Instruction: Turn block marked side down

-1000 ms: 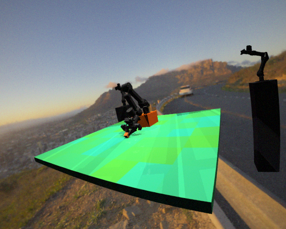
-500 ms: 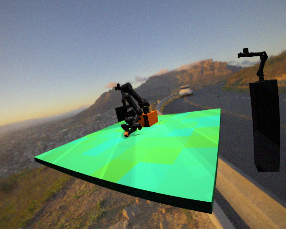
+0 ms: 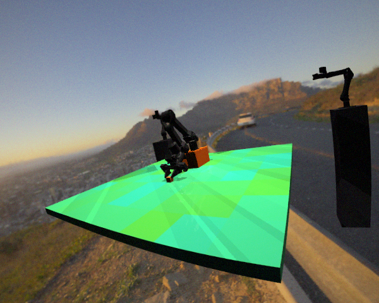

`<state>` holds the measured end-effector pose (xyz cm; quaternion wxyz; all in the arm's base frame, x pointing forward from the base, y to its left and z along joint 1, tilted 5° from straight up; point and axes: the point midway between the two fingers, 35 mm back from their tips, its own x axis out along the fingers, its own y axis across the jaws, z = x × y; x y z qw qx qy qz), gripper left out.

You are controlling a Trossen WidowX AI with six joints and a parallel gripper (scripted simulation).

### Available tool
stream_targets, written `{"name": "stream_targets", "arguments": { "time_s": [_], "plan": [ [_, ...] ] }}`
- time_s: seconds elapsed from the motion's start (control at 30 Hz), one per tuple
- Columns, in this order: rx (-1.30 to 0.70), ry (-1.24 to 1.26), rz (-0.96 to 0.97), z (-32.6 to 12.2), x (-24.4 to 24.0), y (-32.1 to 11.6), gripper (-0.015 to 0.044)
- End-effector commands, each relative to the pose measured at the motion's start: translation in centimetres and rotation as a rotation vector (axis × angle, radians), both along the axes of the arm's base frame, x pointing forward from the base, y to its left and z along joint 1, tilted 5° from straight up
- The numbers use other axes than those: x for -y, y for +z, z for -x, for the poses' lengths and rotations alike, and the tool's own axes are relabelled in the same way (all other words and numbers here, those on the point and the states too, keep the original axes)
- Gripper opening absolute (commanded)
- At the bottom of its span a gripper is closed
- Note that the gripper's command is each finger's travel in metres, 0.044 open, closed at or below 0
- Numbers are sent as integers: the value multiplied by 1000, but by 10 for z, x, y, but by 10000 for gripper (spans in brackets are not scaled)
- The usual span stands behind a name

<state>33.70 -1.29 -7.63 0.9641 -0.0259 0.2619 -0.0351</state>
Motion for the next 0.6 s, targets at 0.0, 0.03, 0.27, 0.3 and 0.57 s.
{"name": "stream_targets", "arguments": {
  "time_s": [0.0, 0.03, 0.27, 0.3, 0.57],
  "plan": [
    [1, 7, 0, 0, -1, 0, 341],
    [1, 7, 0, 0, -1, 0, 368],
    [1, 7, 0, 0, -1, 0, 440],
    [1, 7, 0, 0, -1, 0, 440],
    [1, 7, 0, 0, -1, 0, 440]
  ]
}}
